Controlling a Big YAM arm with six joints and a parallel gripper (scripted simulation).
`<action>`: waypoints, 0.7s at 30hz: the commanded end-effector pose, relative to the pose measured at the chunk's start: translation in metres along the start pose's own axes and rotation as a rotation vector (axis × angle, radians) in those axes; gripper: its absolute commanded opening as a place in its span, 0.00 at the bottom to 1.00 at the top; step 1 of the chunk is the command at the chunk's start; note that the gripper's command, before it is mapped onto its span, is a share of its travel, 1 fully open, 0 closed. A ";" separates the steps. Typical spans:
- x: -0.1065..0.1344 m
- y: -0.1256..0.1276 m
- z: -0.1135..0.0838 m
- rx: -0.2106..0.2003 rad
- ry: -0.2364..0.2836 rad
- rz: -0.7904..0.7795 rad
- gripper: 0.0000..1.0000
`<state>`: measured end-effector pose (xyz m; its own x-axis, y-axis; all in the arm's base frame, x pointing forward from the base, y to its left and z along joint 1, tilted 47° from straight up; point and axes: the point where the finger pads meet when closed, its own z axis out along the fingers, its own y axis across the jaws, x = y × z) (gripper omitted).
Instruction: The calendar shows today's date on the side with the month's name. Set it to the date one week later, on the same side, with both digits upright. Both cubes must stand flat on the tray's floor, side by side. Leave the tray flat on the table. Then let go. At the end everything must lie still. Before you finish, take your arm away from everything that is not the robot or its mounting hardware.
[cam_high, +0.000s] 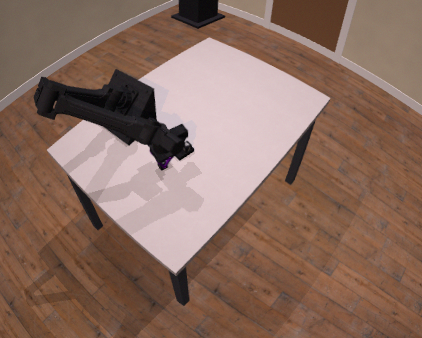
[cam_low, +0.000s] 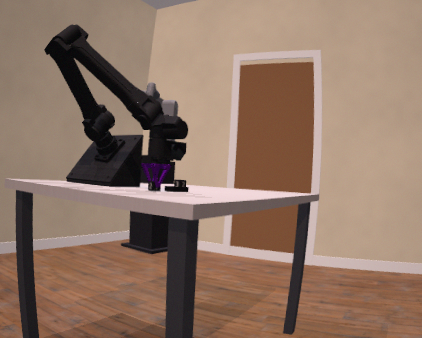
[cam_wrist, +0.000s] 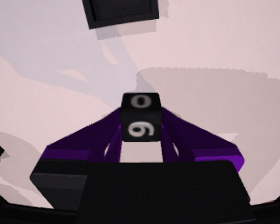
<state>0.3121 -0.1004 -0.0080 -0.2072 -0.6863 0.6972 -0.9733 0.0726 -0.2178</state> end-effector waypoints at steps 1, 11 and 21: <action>-0.009 0.001 -0.002 0.016 -0.008 -0.035 0.25; -0.008 0.002 0.000 0.010 -0.006 -0.029 0.25; -0.006 0.002 0.002 0.006 -0.005 -0.026 0.25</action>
